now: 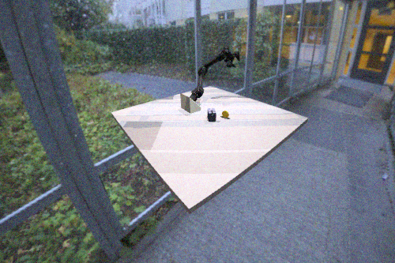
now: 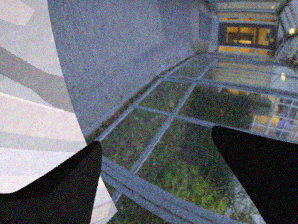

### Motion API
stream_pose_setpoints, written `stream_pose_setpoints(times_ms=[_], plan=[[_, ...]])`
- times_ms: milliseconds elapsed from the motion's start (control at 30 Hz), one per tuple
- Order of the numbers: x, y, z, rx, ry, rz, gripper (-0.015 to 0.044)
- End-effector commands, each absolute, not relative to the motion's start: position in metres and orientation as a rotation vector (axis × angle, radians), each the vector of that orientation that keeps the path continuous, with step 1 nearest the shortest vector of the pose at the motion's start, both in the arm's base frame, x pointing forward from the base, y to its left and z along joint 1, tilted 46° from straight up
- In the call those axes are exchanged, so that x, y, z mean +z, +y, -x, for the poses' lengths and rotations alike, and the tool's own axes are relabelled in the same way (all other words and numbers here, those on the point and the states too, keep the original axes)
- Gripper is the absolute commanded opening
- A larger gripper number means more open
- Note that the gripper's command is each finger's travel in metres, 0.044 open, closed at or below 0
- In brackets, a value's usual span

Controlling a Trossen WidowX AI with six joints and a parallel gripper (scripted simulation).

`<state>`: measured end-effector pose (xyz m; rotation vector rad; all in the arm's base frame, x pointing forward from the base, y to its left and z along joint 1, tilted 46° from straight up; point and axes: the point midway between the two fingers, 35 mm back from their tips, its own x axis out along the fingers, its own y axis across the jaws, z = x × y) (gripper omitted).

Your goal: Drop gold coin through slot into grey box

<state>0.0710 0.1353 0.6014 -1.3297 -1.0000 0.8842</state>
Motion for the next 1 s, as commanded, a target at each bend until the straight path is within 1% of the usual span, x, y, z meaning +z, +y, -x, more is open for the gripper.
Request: stream_pose_setpoints(times_ms=[0, 67, 267, 667, 967], plan=[[0.601, 0.135, -0.073, 0.881, -0.995, 1.325, 0.0374], [0.6, 0.128, -0.092, 0.859, -0.952, 1.292, 0.0321], [0.583, 0.096, -0.17, 0.806, -0.736, 1.111, 0.0164], [0.51, 0.045, -0.279, 0.763, -0.296, 0.724, 0.0161], [0.424, 0.006, -0.343, 0.724, 0.063, 0.452, 0.0161]])
